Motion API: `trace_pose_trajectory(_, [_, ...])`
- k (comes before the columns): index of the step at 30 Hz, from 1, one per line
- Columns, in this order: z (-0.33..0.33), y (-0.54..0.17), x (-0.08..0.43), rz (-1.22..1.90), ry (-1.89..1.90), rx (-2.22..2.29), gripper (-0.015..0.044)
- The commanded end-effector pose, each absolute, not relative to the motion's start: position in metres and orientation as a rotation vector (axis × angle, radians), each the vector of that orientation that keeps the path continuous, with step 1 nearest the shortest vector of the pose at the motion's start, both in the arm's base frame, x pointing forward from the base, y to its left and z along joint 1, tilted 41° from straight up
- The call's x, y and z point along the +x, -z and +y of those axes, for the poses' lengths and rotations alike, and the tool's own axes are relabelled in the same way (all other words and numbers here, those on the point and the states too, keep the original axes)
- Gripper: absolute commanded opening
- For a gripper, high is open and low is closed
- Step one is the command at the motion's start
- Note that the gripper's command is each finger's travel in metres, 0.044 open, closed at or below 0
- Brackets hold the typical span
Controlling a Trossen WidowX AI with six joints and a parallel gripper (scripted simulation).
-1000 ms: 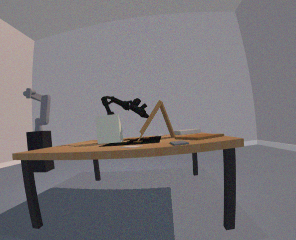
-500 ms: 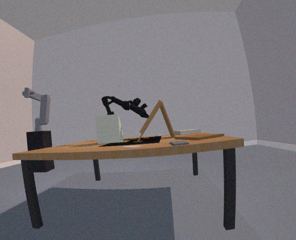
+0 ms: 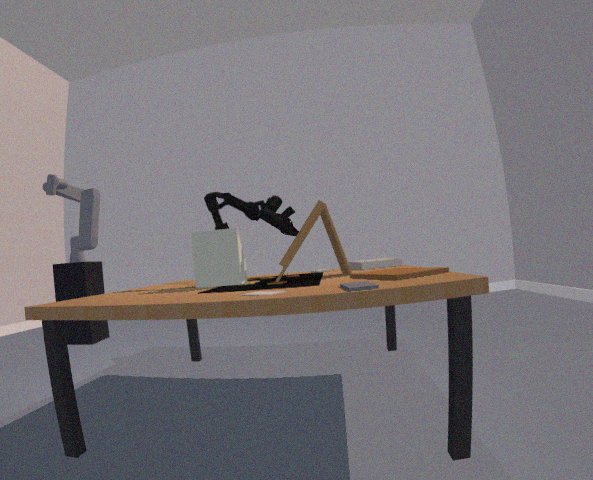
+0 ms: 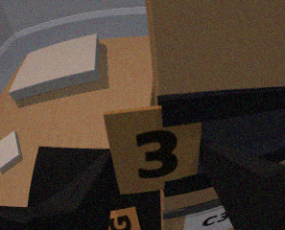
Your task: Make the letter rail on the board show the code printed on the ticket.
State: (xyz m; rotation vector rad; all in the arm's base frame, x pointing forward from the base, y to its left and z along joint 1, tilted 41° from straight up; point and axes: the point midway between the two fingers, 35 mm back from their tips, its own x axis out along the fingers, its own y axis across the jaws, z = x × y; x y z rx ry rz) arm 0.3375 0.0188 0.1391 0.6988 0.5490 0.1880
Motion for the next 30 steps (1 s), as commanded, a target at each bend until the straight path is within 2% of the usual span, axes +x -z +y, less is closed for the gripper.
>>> trace_pose_trajectory(1, [0.018,-0.136,0.337,0.554,-0.193,0.695,0.0])
trace_pose_trajectory(30, [0.007,-0.126,0.337,0.554,-0.193,0.694,0.0])
